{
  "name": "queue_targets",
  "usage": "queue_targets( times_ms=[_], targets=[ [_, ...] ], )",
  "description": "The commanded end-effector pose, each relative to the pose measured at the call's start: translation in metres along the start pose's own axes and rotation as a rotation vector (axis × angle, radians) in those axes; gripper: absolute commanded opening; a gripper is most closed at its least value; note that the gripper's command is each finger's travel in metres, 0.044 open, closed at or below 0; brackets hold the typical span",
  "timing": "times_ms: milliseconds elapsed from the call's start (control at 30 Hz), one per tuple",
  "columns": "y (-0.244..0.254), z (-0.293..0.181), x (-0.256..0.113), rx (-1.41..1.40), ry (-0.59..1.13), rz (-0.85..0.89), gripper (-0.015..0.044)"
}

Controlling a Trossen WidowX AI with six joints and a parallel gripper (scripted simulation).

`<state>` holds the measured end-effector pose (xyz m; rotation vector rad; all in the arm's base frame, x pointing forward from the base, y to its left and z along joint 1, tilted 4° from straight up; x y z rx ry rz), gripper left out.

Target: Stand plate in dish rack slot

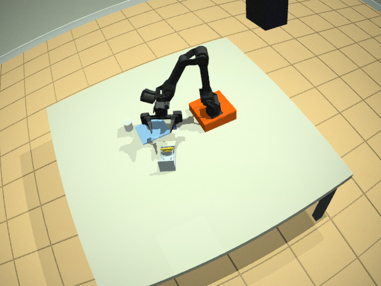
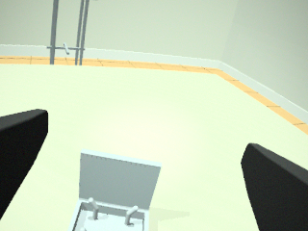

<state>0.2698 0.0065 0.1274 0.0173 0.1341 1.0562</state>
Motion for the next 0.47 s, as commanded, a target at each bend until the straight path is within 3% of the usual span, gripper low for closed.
queue_targets(
  times_ms=[0, 433],
  targets=[
    [0.003, 0.005, -0.001, 0.023, 0.002, 0.0, 0.04],
    [-0.014, 0.01, 0.004, 0.256, 0.194, -0.121, 0.04]
  ],
)
Point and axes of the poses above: the point midway between the two fingers, 35 mm back from their tips, its own x axis out along the fingers, its own y axis across the jaws, z = x × y, the point moved 3 cm from there along -x, back along the fingers, and after that the axes turned 11 degrees about x, right-handed, at the moved point
